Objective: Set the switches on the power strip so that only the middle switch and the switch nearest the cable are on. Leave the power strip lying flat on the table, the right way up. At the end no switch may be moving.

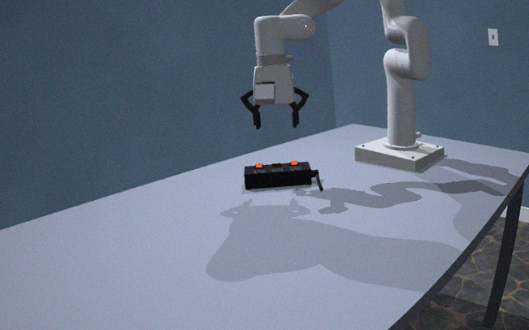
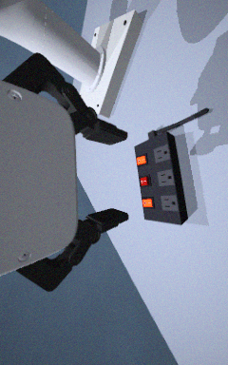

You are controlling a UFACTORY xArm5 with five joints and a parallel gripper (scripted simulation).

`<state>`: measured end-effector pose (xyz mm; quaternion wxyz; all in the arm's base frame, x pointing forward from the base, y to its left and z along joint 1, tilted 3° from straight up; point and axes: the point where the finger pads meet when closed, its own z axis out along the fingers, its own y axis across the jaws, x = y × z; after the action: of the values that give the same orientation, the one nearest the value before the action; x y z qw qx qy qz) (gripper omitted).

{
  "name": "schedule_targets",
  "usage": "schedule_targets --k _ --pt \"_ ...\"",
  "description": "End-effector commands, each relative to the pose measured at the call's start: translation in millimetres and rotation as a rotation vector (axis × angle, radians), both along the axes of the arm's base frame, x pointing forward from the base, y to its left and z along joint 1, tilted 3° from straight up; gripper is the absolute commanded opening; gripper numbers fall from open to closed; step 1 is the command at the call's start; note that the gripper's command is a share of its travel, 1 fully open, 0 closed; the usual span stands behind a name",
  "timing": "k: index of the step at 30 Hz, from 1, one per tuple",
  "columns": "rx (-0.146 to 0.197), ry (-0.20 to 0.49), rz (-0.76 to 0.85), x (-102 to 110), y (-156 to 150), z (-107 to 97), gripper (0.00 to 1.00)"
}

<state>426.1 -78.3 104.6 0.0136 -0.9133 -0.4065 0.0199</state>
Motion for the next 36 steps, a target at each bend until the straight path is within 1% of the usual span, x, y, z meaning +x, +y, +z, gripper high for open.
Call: schedule_targets --k 1,9,11,12,19,26,28,29,33,34,36 --pt "0.012 -0.008 0.279 -1 -7 -10 1.00" --pt "0.030 -0.007 0.630 -6 -17 -27 1.00" --pt "0.030 -0.007 0.630 -6 -17 -27 1.00" --pt "0.036 -0.008 0.760 -7 -18 -29 1.00" --pt "0.051 -0.010 1.050 -10 -23 -38 1.00" --pt "0.065 -0.014 1.360 -11 -25 -42 1.00" --pt "0.065 -0.014 1.360 -11 -25 -42 1.00" --pt "0.070 -0.017 1.492 -11 -26 -43 1.00" --pt "0.075 -0.020 1.650 -11 -26 -43 1.00" --pt "0.076 -0.021 1.695 -11 -26 -43 0.00" --pt "0.077 -0.021 1.724 -11 -26 -43 0.00"
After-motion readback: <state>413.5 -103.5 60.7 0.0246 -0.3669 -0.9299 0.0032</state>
